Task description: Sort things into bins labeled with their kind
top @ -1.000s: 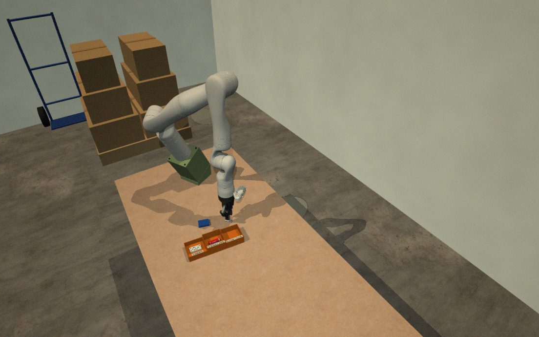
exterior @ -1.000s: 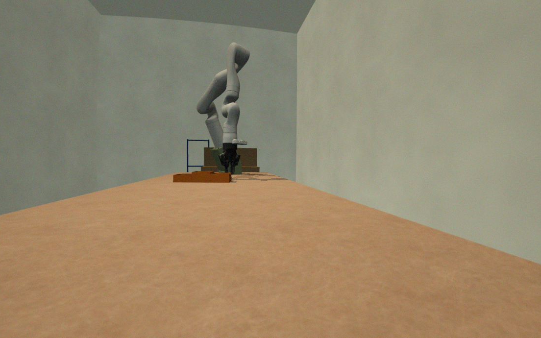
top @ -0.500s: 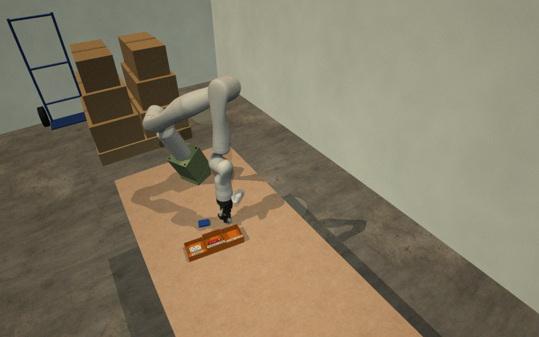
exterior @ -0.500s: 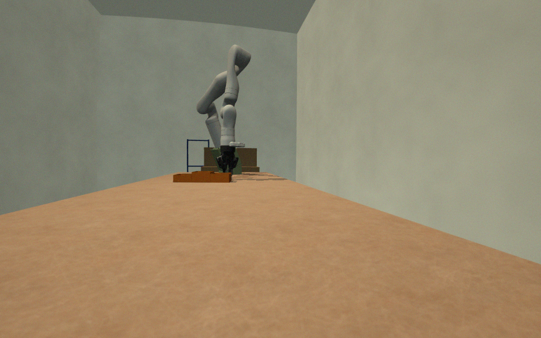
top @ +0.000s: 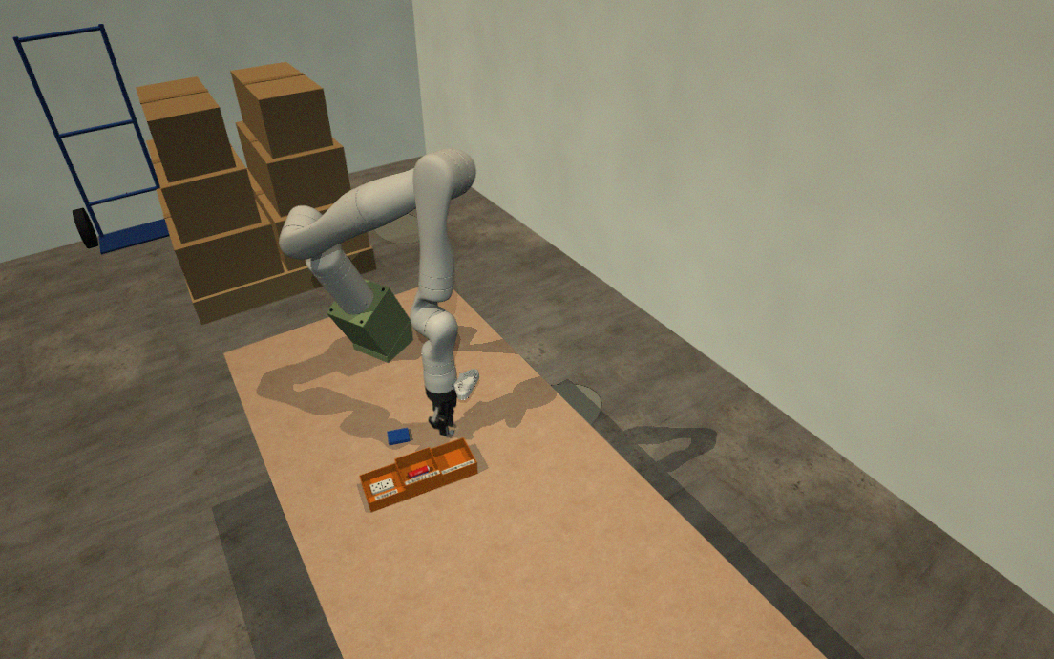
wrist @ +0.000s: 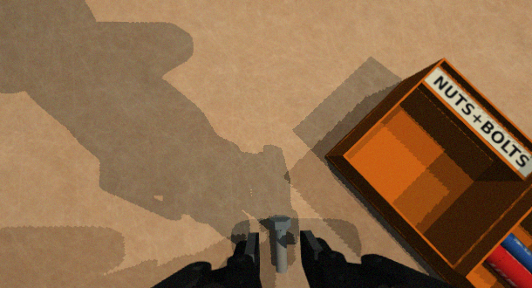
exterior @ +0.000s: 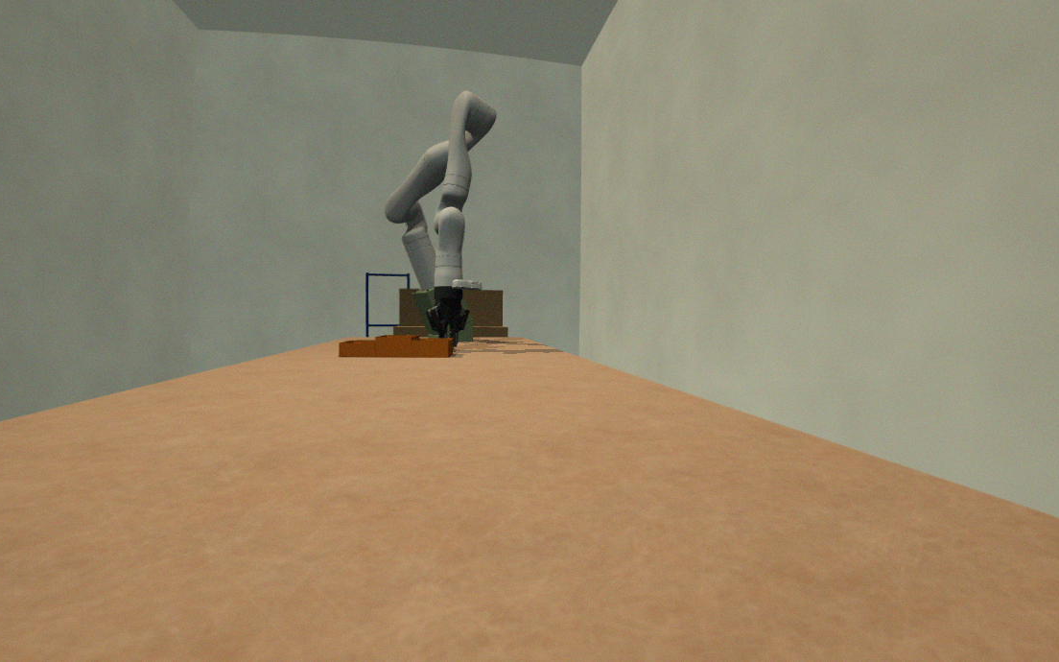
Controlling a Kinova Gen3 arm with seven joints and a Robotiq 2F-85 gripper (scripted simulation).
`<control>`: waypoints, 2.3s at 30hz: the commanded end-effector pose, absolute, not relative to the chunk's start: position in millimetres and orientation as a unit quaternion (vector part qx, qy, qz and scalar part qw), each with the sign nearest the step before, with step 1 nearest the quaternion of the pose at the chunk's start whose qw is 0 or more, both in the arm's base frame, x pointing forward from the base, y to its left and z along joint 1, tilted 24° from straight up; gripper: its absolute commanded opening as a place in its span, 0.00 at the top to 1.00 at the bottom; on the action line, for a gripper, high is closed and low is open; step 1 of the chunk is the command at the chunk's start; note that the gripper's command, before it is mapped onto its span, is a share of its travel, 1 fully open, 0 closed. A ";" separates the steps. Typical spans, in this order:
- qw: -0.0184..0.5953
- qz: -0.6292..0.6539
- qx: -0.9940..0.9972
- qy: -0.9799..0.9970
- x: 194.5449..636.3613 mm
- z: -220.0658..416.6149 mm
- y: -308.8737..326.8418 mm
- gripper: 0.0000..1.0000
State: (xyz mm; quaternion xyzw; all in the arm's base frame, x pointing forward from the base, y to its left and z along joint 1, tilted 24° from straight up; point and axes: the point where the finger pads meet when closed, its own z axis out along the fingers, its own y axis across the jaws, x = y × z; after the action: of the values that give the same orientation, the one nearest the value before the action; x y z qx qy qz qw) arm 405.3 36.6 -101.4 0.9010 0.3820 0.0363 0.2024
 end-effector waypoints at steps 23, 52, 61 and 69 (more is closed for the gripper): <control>0.204 0.035 0.900 0.383 406.9 -109.0 32.4 1.00; 0.204 0.035 0.900 0.383 406.2 -106.0 33.6 1.00; 0.204 0.035 0.900 0.383 399.6 -78.6 43.8 1.00; 0.204 0.035 0.900 0.383 395.2 -60.3 50.6 1.00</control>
State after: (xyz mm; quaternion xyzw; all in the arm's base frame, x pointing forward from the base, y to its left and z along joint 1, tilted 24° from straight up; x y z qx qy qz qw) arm 392.6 43.4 -71.7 0.8967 0.3885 0.0345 0.2094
